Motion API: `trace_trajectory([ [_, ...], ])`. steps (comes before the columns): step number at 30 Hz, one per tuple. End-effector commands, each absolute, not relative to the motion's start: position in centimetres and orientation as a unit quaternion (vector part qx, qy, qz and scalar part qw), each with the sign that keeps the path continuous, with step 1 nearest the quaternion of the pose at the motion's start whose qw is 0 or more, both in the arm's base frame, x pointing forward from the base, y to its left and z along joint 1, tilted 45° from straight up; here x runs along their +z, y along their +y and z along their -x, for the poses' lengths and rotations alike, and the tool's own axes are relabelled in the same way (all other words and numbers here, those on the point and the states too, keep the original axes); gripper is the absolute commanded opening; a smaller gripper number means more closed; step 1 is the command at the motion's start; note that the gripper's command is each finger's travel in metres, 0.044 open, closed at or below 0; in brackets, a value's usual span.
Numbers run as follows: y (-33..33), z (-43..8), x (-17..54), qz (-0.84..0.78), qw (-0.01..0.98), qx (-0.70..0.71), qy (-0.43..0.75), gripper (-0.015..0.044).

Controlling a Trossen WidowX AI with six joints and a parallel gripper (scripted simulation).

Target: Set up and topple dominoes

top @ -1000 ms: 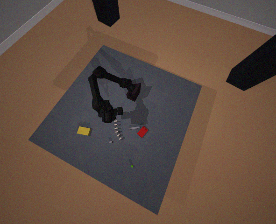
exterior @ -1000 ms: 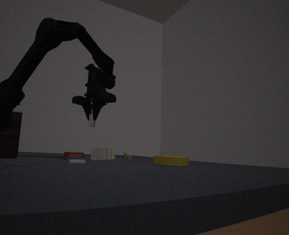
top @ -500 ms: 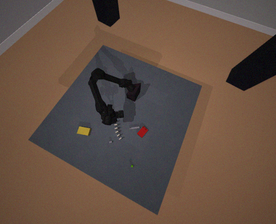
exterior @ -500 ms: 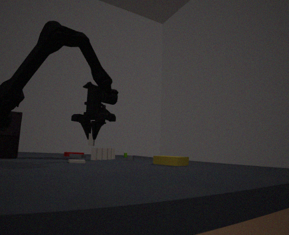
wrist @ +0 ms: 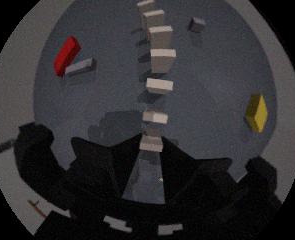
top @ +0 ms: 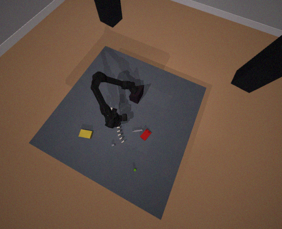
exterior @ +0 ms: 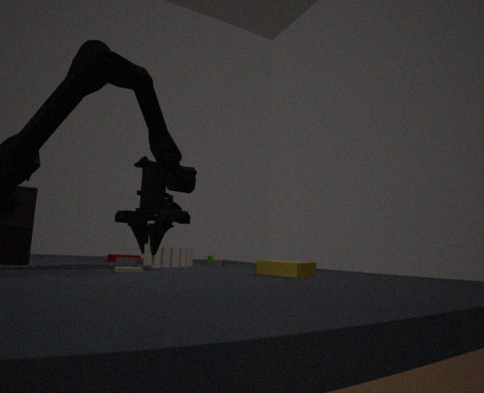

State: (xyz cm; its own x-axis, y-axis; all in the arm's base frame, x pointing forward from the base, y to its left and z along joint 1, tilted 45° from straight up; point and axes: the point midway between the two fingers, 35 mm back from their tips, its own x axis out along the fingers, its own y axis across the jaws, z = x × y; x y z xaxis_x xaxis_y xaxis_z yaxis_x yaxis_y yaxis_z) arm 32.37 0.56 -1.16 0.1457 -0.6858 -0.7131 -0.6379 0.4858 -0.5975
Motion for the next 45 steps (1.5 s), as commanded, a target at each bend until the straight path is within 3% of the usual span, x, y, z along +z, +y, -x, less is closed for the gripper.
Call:
trace_trajectory([
  [1, 0.3, -32.3, -1.4, 0.511, 0.557, -0.021, 0.654, 0.0107],
  [5, 0.3, -32.3, -1.4, 0.511, 0.557, -0.021, 0.654, 0.0107],
  [18, 0.3, -32.3, -1.4, 0.511, 0.557, -0.021, 0.654, 0.0440],
  [32, 9.5, -30.4, 7.9, 0.506, 0.561, -0.019, 0.655, 0.0440],
  [40, 9.2, -30.5, 8.0, 0.502, 0.564, -0.022, 0.655, 0.0440],
  [45, 1.5, -30.4, 9.9, 0.414, 0.633, -0.109, 0.646, 0.0440],
])
